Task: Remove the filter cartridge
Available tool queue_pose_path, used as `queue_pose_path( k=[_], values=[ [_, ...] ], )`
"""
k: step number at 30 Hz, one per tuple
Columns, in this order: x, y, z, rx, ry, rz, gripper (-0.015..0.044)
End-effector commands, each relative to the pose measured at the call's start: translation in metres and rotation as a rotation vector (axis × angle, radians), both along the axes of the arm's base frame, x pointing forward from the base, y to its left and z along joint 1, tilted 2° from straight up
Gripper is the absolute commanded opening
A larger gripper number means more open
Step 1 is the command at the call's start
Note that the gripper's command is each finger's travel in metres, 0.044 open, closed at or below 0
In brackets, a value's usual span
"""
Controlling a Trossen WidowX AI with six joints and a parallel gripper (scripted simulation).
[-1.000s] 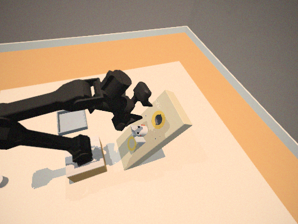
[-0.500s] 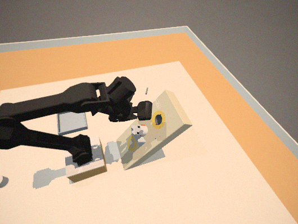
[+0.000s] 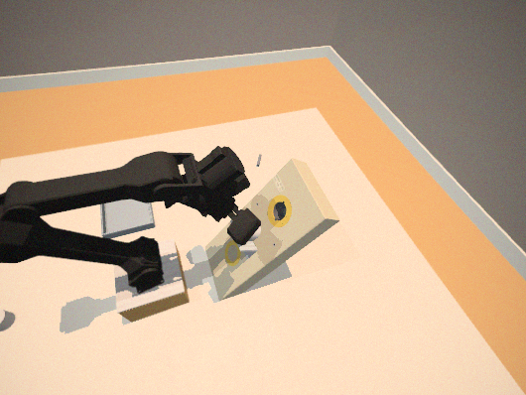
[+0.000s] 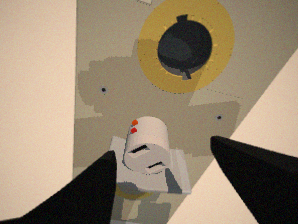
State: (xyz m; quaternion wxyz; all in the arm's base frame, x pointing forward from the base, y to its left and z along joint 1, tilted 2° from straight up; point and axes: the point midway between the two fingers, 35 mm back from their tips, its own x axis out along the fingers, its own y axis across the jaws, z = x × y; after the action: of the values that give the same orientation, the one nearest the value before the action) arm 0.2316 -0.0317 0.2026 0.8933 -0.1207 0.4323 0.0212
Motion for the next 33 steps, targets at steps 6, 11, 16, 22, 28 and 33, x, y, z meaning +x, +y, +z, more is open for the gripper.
queue_pose_path(
  k=[6, 11, 16, 22, 28, 33],
  values=[
    [-0.011, 0.001, -0.028, 0.216, 0.083, -0.306, 0.0305],
    [-0.008, 0.0, -0.031, 0.216, 0.083, -0.306, 0.0305],
    [-0.003, 0.0, -0.037, 0.216, 0.082, -0.306, 0.0305],
    [0.003, -0.001, -0.045, 0.216, 0.082, -0.306, 0.0305],
    [0.008, -0.002, -0.054, 0.216, 0.081, -0.306, 0.0305],
    [0.012, -0.002, -0.06, 0.216, 0.081, -0.306, 0.0305]
  ],
)
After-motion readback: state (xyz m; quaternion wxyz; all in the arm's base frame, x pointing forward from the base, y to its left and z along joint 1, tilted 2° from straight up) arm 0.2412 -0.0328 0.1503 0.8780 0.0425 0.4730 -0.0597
